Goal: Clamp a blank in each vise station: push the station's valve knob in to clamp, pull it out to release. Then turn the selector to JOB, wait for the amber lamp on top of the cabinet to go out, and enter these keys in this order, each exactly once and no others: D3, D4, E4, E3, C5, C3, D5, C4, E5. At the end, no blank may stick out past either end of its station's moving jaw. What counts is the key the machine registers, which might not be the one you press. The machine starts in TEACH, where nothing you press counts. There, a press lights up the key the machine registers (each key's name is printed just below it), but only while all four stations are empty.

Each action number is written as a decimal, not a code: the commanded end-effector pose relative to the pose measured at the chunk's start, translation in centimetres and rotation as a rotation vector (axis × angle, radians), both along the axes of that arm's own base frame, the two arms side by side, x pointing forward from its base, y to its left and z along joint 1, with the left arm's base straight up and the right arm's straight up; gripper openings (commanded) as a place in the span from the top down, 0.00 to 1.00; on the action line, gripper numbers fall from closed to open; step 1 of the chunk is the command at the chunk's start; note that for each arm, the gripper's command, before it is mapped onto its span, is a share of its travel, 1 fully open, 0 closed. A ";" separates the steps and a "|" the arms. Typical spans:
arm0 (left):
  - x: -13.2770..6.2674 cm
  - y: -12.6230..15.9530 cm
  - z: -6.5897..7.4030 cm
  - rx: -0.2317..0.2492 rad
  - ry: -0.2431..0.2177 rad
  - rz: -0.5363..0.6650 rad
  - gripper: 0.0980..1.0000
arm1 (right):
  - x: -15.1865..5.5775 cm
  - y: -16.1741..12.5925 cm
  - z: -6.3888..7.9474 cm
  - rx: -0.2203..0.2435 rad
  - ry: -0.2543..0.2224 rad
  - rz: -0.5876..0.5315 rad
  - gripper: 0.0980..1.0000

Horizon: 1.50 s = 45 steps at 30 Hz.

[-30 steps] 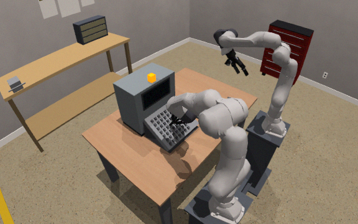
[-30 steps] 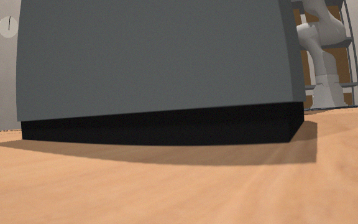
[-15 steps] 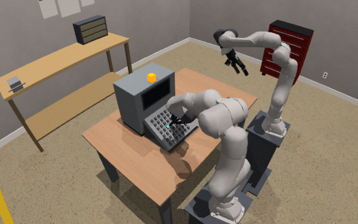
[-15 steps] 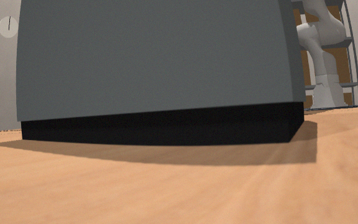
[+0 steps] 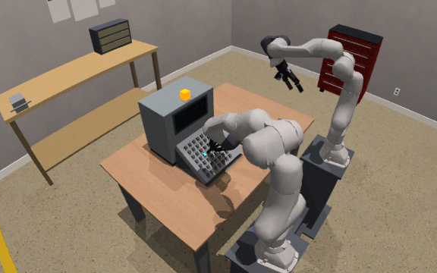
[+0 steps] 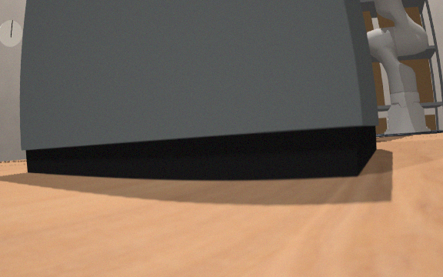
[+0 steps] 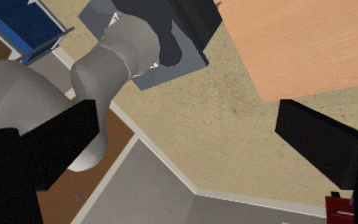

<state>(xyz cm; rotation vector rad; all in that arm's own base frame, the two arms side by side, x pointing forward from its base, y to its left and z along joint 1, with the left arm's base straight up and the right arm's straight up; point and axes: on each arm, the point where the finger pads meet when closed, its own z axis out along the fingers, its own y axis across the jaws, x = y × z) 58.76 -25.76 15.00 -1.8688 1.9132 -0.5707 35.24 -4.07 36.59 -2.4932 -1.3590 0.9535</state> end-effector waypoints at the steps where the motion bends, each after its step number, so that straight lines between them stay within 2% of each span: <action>1: -0.3 -0.1 0.5 -0.003 -0.001 -0.001 1.00 | 0.0 0.0 0.0 0.000 0.000 0.000 0.00; 12: -1.5 -0.1 2.4 -0.003 -0.001 -0.001 1.00 | 0.0 0.0 0.0 0.000 0.000 0.000 0.00; 18: -1.7 -0.1 2.8 -0.003 -0.001 -0.001 1.00 | 0.0 0.0 0.0 0.000 0.000 0.000 0.00; 19: -1.9 -0.1 3.5 -0.003 -0.001 -0.001 1.00 | 0.0 0.0 0.0 0.000 0.000 0.000 0.00; 20: -2.3 -0.1 5.1 -0.003 -0.001 -0.001 1.00 | 0.0 0.0 0.0 0.000 0.000 0.000 0.00; 21: -2.9 0.0 7.5 -0.003 -0.001 -0.001 1.00 | 0.0 0.0 0.0 0.000 0.000 0.000 0.00; 23: -2.9 0.0 7.5 -0.003 -0.001 -0.001 1.00 | 0.0 0.0 0.0 0.000 0.000 0.000 0.00; 25: -4.5 0.0 13.4 -0.003 -0.001 -0.001 1.00 | 0.0 0.0 0.0 0.000 0.000 0.000 0.00; 27: -5.3 0.0 16.5 -0.003 -0.001 -0.001 1.00 | 0.0 0.0 0.0 0.000 0.000 0.000 0.00; 28: -5.5 0.0 17.3 -0.003 -0.001 -0.001 1.00 | 0.0 0.0 0.0 0.000 0.000 0.000 0.00; 45: -5.5 0.0 17.3 -0.003 -0.001 -0.001 1.00 | 0.0 0.0 0.0 0.000 0.000 0.000 0.00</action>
